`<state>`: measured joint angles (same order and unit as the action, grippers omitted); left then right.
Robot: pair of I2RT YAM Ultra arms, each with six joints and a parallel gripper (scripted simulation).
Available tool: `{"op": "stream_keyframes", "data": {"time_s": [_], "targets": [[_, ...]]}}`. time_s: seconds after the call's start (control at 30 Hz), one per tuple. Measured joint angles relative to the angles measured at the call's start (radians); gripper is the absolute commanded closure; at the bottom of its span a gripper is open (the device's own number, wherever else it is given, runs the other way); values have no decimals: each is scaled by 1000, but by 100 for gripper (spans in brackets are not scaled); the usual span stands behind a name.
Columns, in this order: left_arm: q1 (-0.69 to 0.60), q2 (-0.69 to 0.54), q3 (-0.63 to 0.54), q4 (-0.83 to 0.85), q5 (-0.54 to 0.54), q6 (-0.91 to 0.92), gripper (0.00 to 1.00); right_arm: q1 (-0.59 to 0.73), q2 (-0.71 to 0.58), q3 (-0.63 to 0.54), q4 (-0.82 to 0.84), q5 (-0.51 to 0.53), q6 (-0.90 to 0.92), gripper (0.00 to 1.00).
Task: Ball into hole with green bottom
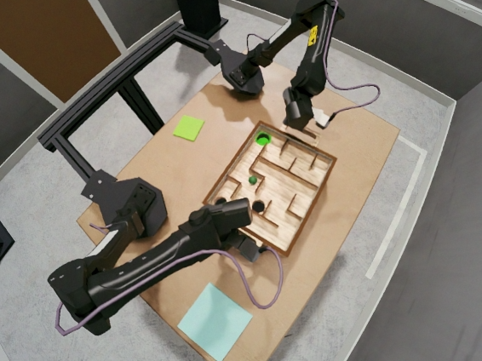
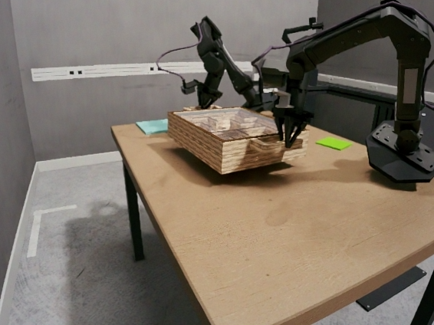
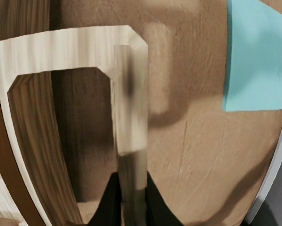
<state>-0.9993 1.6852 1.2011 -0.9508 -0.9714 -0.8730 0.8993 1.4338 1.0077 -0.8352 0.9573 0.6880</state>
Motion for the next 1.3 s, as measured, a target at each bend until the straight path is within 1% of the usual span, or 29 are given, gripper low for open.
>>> {"op": "stream_keyframes", "data": {"time_s": [0.63,0.93,1.3], "targets": [[-15,7,16,-37,-13,-19,100,-6,-19,-34,47,-8,-30,100],[16,23,74,-71,34,-3,100,-23,12,52,-41,-40,-14,100],[18,25,76,-83,40,-3,100,-23,24,61,-57,-47,-3,100]]}}
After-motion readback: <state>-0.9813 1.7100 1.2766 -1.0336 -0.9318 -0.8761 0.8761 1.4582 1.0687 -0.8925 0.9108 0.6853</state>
